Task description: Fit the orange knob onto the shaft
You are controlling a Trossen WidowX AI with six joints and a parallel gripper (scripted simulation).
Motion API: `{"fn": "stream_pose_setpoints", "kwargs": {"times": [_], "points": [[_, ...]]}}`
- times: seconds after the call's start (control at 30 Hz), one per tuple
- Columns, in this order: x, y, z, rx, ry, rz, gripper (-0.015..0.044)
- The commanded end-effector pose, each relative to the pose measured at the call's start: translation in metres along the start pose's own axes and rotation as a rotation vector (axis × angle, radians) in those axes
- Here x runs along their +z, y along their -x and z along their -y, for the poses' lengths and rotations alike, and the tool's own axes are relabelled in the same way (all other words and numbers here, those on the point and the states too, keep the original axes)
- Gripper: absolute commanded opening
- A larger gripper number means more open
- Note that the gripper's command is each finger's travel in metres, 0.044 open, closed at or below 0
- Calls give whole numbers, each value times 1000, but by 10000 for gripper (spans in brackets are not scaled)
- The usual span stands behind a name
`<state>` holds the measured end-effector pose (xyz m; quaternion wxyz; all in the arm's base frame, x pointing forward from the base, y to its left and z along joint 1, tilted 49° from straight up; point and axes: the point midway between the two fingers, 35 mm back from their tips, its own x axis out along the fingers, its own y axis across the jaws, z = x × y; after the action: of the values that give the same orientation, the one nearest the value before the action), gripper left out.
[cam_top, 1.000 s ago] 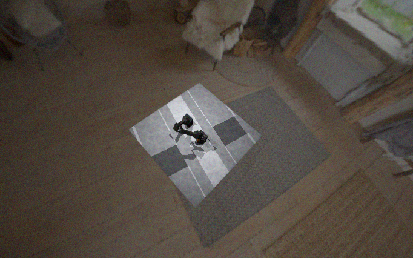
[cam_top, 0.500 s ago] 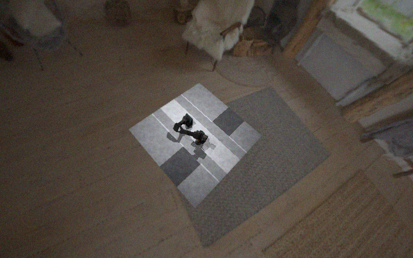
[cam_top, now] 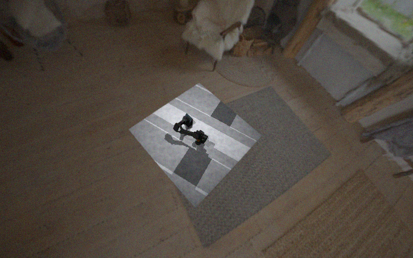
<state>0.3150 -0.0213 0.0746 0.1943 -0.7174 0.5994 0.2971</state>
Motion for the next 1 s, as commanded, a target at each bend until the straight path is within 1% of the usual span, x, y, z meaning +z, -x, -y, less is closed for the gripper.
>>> {"fn": "stream_pose_setpoints", "kwargs": {"times": [0.0,0.97], "points": [[0,2,2,-5,129,-2,0],[1,-2,1,-4,140,-2,0]]}}
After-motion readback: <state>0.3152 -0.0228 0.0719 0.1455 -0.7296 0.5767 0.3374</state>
